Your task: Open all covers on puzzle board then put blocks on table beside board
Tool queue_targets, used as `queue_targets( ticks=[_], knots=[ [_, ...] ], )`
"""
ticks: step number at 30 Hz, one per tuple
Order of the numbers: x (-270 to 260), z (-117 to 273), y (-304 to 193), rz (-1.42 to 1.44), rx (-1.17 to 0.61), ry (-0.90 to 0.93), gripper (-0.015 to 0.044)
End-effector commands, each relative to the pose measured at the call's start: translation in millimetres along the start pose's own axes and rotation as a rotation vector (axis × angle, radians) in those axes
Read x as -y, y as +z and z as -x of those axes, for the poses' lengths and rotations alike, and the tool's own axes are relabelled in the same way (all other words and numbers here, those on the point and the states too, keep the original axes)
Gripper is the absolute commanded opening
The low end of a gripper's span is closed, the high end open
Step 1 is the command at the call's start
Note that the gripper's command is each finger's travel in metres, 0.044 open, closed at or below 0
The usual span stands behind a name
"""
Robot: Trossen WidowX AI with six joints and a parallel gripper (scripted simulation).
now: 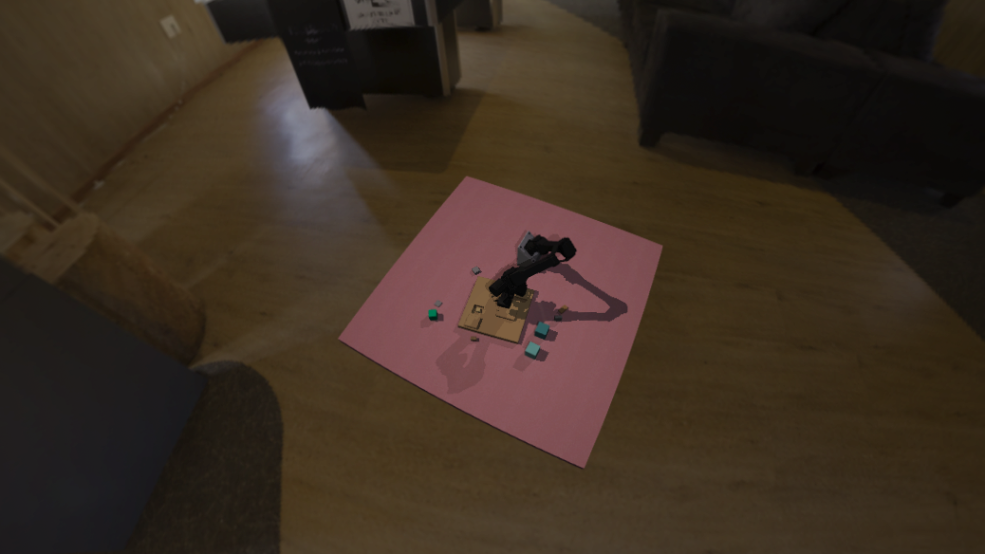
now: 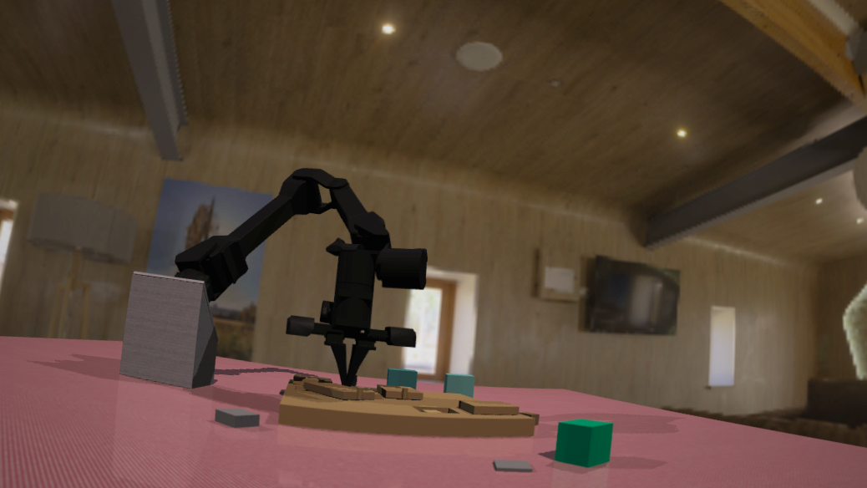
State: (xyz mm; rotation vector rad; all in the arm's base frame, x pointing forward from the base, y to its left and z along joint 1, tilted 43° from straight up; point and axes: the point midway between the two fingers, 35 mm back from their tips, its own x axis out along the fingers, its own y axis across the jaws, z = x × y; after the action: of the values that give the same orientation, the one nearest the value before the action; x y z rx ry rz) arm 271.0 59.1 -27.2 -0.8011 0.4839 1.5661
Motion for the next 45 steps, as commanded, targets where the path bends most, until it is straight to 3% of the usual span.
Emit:
queue_targets(
  ticks=[1,45],
  knots=[
    [-7,-1,-1,0.001,-0.002,0.006,0.0000],
    [-50,-1,-27,0.000,-0.004,0.008,0.0000]
  ],
)
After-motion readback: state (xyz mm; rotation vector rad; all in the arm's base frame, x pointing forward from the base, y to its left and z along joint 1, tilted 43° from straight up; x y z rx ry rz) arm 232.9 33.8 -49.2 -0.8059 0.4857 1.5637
